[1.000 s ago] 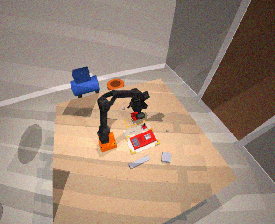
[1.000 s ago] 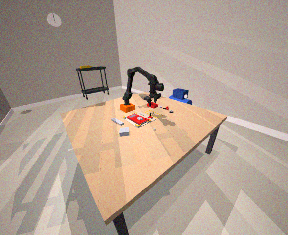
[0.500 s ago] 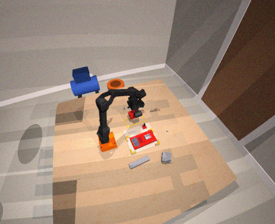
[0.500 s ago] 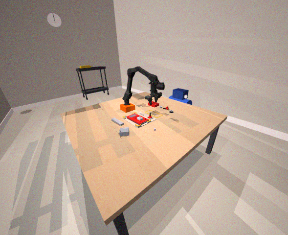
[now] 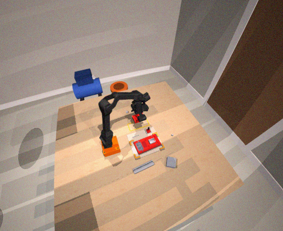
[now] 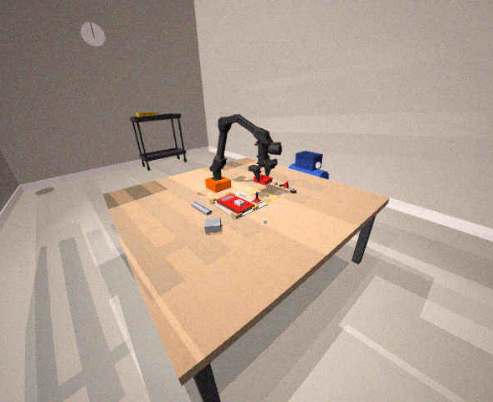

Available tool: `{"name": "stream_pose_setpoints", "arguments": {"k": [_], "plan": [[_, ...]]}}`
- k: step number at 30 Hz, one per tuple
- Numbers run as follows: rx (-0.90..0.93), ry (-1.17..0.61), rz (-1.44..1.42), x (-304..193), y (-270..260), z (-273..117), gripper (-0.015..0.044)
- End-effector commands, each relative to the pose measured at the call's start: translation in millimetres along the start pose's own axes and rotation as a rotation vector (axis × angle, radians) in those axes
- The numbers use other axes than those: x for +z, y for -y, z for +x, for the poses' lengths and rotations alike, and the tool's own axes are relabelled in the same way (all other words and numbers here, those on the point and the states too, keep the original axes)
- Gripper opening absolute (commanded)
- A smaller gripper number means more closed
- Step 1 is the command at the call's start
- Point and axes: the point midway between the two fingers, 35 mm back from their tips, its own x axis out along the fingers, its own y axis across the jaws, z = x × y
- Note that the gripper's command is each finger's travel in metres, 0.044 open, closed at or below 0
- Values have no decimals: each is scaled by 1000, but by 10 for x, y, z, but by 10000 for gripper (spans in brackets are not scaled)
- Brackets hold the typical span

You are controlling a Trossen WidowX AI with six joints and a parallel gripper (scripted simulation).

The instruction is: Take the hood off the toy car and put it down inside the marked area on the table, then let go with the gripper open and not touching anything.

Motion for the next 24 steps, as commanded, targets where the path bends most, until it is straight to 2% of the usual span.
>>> {"name": "stream_pose_setpoints", "arguments": {"k": [1, 24], "plan": [[-3, -6, 5, -3, 2, 60, 0], [-3, -6, 5, 3, -1, 231, 0]]}}
